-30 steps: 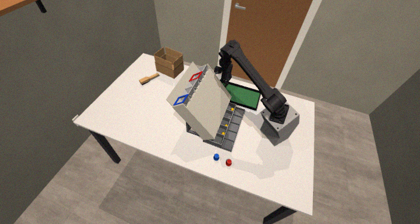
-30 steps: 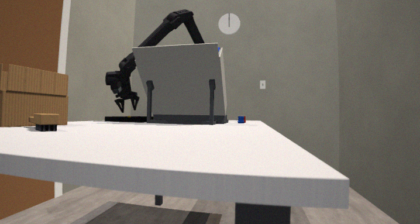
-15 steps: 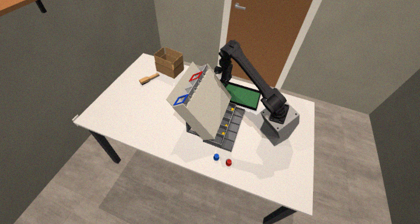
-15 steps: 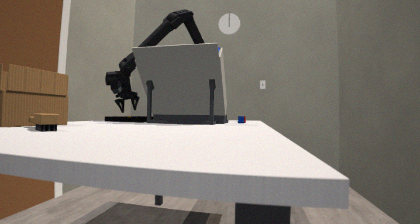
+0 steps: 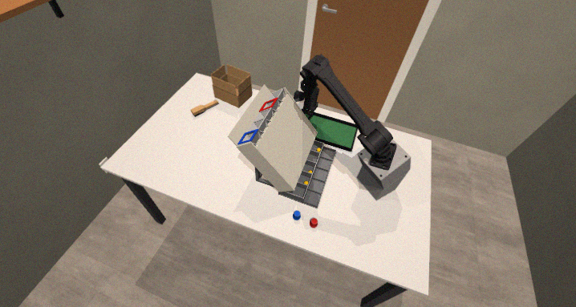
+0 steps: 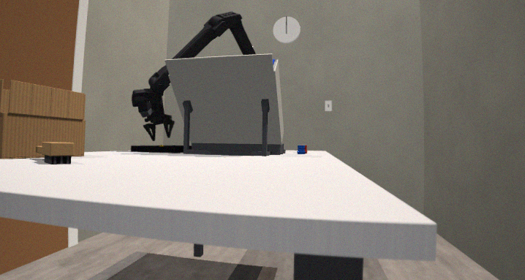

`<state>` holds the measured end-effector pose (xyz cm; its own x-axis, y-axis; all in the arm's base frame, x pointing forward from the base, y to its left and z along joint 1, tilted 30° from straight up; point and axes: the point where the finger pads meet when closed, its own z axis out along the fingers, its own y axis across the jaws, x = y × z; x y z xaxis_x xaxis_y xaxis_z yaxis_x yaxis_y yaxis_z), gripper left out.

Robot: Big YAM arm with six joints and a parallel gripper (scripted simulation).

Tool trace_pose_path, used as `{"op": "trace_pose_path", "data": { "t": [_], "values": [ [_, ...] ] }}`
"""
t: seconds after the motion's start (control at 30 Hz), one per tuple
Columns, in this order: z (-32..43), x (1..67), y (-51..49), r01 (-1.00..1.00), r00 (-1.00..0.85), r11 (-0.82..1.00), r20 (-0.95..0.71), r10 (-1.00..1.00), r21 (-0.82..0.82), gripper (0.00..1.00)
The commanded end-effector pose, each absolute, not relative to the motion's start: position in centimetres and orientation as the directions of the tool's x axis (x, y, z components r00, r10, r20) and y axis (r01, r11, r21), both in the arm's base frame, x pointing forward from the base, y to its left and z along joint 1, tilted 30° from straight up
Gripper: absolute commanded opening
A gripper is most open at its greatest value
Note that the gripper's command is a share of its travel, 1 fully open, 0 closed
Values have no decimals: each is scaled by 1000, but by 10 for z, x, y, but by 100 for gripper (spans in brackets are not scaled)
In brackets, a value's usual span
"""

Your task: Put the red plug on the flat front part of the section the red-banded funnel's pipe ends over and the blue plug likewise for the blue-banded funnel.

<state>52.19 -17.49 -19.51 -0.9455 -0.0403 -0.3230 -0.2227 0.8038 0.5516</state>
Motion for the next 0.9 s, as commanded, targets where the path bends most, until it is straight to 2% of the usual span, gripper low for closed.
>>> {"op": "trace_pose_path", "data": {
  "t": [0.0,0.87],
  "values": [
    [-198,533,-167,-249,-940,798,-335,-63,549,80],
    [-204,537,-157,-248,-940,798,-334,-63,549,80]
  ]
}}
